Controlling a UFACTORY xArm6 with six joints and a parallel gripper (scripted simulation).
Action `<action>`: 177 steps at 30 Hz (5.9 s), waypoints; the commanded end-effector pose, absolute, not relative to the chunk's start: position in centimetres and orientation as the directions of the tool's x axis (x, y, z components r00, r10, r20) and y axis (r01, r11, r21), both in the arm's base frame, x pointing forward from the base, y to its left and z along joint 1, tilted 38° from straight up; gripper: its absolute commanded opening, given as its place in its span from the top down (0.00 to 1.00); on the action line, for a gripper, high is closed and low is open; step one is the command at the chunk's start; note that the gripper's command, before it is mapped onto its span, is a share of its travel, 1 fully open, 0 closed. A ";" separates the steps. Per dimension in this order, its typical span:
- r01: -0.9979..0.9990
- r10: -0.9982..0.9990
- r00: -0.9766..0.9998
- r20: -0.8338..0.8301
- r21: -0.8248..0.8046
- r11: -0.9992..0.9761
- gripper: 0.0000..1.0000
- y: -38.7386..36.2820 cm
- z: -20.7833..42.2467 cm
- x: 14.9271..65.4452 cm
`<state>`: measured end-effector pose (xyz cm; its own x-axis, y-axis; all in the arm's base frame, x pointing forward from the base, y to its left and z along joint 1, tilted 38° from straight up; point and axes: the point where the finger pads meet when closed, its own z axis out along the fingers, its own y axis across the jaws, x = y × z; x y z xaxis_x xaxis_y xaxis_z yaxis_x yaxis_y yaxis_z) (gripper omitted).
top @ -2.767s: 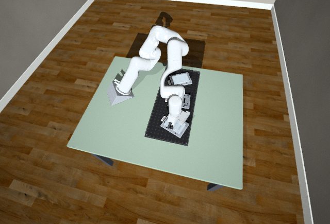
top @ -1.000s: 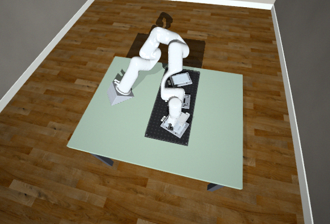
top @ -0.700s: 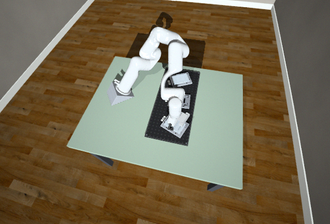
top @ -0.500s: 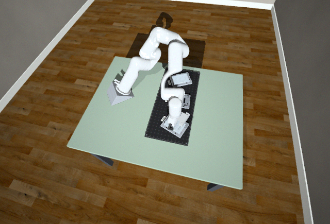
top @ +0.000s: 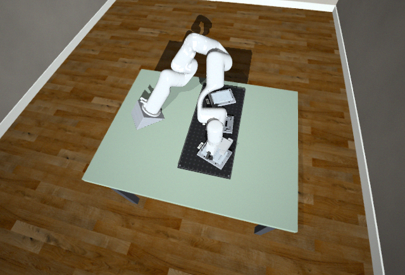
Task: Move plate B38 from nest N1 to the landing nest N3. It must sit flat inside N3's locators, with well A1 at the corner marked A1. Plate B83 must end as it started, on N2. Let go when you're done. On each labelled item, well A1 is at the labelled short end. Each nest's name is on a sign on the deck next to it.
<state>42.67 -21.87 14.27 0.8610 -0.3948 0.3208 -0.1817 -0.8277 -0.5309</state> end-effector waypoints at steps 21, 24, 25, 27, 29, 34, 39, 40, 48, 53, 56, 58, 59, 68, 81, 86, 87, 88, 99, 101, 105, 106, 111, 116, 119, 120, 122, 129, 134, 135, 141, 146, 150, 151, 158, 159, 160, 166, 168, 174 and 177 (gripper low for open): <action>-0.181 -0.395 0.860 0.324 -0.529 -0.829 1.00 -22.0 14.4 42.7; -0.181 -0.395 0.860 0.324 -0.529 -0.829 1.00 -22.0 14.4 42.7; -0.181 -0.395 0.860 0.324 -0.529 -0.829 1.00 -22.0 14.4 42.7; -0.181 -0.395 0.860 0.324 -0.529 -0.829 1.00 -22.0 14.4 42.7; -0.181 -0.395 0.860 0.324 -0.529 -0.829 1.00 -22.0 14.4 42.7; -0.182 -0.395 0.859 0.324 -0.529 -0.829 1.00 -22.1 14.6 42.6; -0.182 -0.395 0.859 0.324 -0.529 -0.829 1.00 -22.2 14.8 42.5; -0.182 -0.395 0.859 0.324 -0.529 -0.829 1.00 -22.2 14.8 42.5; -0.182 -0.395 0.859 0.324 -0.529 -0.829 1.00 -22.4 15.3 42.2; -0.182 -0.395 0.859 0.324 -0.529 -0.829 1.00 -22.5 15.4 42.1; -0.182 -0.395 0.859 0.324 -0.529 -0.829 1.00 -22.6 15.6 42.0; -0.182 -0.395 0.859 0.324 -0.529 -0.829 1.00 -22.6 15.7 42.0; -0.182 -0.395 0.859 0.324 -0.529 -0.829 1.00 -22.7 15.7 41.9; -0.182 -0.395 0.859 0.324 -0.529 -0.829 1.00 -22.8 16.0 41.8; -0.182 -0.395 0.859 0.324 -0.529 -0.829 1.00 -23.2 16.8 41.3; -0.182 -0.395 0.859 0.324 -0.529 -0.829 1.00 -23.4 17.2 41.0; -0.182 -0.395 0.859 0.324 -0.529 -0.829 1.00 -23.5 17.3 41.0; -0.182 -0.395 0.860 0.324 -0.529 -0.829 1.00 -23.5 17.4 40.9; -0.182 -0.395 0.860 0.324 -0.529 -0.829 1.00 -24.3 18.9 40.0; -0.182 -0.395 0.860 0.324 -0.529 -0.829 1.00 -24.4 19.1 39.9; -0.182 -0.395 0.860 0.324 -0.529 -0.829 1.00 -24.5 19.4 39.7; -0.182 -0.395 0.860 0.324 -0.529 -0.829 1.00 -24.6 19.5 39.6; -0.182 -0.395 0.860 0.324 -0.529 -0.829 1.00 -24.9 20.2 39.2; -0.182 -0.395 0.860 0.324 -0.529 -0.829 1.00 -25.3 20.8 38.8; -0.182 -0.395 0.860 0.324 -0.529 -0.829 1.00 -25.4 21.1 38.7; -0.182 -0.395 0.860 0.324 -0.529 -0.829 1.00 -25.4 21.1 38.7; -0.182 -0.395 0.860 0.324 -0.529 -0.829 1.00 -25.5 21.4 38.5; -0.182 -0.395 0.860 0.324 -0.529 -0.829 1.00 -26.0 22.3 37.9; -0.182 -0.395 0.860 0.324 -0.529 -0.829 1.00 -26.0 22.4 37.9; -0.182 -0.395 0.860 0.324 -0.529 -0.829 1.00 -26.0 22.4 37.9; -0.182 -0.395 0.860 0.324 -0.529 -0.829 1.00 -26.0 22.4 37.9; -0.095 -0.310 0.873 0.375 -0.494 -0.864 1.00 -24.7 22.9 37.6; 0.022 -0.193 0.878 0.438 -0.439 -0.898 1.00 -22.8 23.6 37.3; 0.051 -0.162 0.877 0.452 -0.425 -0.904 1.00 -22.4 23.8 37.2; 0.196 -0.010 0.856 0.516 -0.344 -0.918 1.00 -20.1 24.7 36.8; 0.199 -0.007 0.856 0.517 -0.342 -0.918 1.00 -19.6 24.9 36.7; 0.199 -0.007 0.856 0.517 -0.342 -0.918 1.00 -19.1 25.1 36.6; 0.199 -0.007 0.856 0.518 -0.342 -0.918 1.00 -16.4 26.1 36.1; 0.199 -0.007 0.856 0.518 -0.342 -0.918 1.00 -15.5 26.5 35.9; 0.200 -0.007 0.856 0.518 -0.342 -0.918 1.00 -13.6 27.2 35.6; 0.200 -0.007 0.856 0.518 -0.343 -0.918 1.00 -12.2 27.8 35.3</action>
